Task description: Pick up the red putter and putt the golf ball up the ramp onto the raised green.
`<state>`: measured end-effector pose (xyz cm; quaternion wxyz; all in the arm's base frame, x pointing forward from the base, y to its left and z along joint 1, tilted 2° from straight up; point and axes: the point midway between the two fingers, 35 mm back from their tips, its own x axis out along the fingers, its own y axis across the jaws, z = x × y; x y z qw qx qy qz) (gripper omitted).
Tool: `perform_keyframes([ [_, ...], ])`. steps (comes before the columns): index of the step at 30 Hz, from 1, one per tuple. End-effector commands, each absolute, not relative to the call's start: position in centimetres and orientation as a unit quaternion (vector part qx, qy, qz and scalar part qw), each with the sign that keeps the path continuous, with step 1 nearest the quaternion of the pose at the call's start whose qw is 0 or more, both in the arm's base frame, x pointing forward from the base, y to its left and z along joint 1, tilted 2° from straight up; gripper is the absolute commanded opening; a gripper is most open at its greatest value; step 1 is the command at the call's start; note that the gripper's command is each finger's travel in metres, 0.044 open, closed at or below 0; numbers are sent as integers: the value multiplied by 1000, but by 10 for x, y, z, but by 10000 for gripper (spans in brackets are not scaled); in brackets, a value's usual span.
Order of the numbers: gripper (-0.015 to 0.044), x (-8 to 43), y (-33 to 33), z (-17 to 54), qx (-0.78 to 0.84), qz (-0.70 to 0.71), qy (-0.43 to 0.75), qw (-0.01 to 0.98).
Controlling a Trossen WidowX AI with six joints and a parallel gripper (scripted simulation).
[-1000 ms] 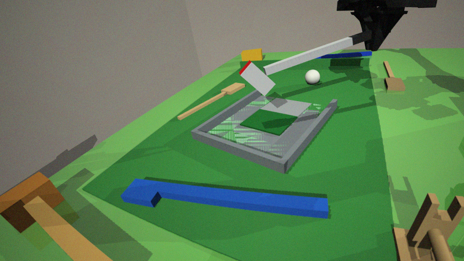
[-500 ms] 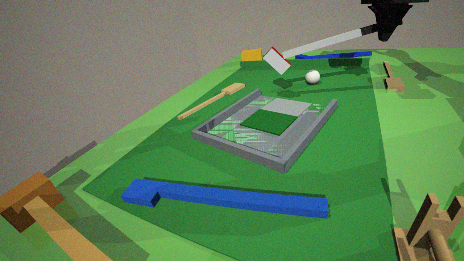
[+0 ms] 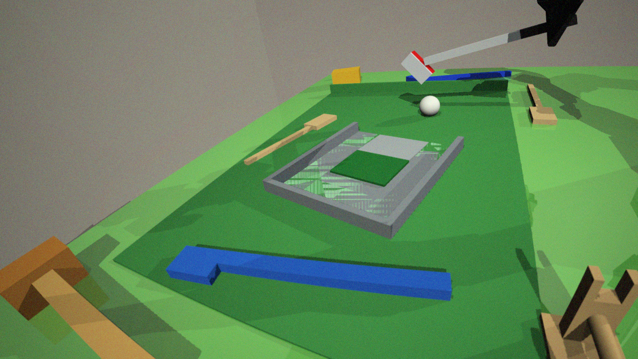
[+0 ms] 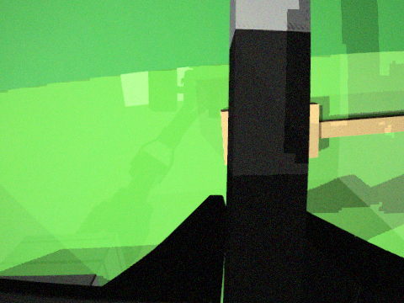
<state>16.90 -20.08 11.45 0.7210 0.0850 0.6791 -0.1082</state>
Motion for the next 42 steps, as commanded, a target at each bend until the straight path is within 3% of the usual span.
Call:
perform_keyframes([
  [1,0,158,-211,118,108,-137,676,716],
  [42,0,151,-221,52,125,-153,677,709],
])
